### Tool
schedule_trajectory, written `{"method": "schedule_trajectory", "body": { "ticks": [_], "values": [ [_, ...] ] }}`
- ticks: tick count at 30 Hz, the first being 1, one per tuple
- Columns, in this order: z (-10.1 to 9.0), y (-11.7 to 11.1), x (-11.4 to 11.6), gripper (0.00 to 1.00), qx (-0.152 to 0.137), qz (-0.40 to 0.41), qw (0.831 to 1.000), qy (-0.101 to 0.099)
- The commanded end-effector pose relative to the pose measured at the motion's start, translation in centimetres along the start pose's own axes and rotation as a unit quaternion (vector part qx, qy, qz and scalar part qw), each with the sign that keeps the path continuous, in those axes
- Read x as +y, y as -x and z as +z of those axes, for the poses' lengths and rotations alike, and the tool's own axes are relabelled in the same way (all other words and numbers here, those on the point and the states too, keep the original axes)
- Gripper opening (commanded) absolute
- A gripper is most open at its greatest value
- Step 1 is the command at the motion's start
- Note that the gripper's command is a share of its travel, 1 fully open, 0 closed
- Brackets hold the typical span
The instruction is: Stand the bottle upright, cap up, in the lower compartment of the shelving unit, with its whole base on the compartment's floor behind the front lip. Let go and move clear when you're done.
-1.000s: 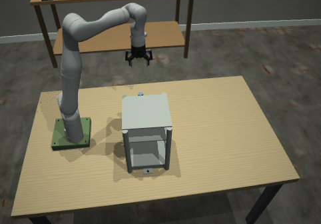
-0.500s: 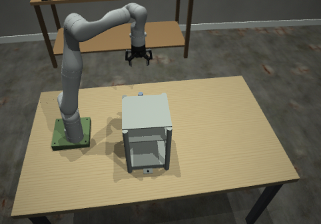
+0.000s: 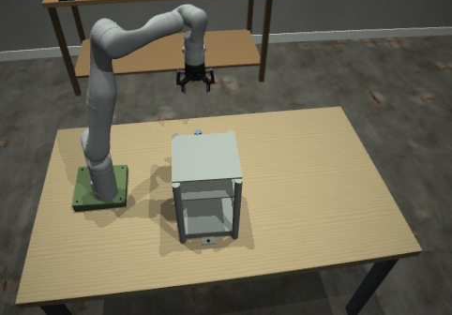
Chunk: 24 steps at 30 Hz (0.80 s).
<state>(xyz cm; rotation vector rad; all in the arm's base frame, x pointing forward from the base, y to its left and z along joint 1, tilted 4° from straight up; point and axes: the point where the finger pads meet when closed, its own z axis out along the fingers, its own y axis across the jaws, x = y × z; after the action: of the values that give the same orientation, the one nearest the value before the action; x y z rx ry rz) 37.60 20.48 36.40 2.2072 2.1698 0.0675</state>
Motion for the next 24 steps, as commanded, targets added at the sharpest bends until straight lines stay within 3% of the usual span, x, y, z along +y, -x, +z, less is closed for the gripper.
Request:
{"method": "schedule_trajectory", "body": {
  "ticks": [1, 2, 3, 24],
  "values": [
    [-0.07, -0.01, 0.01, 1.00, 0.000, 0.000, 1.000, 0.001],
    [-0.07, -0.01, 0.01, 1.00, 0.000, 0.000, 1.000, 0.001],
    [-0.07, -0.01, 0.01, 0.81, 0.000, 0.000, 1.000, 0.001],
    [-0.70, 0.28, 0.06, 0.81, 0.005, 0.012, 1.000, 0.005]
  ]
}}
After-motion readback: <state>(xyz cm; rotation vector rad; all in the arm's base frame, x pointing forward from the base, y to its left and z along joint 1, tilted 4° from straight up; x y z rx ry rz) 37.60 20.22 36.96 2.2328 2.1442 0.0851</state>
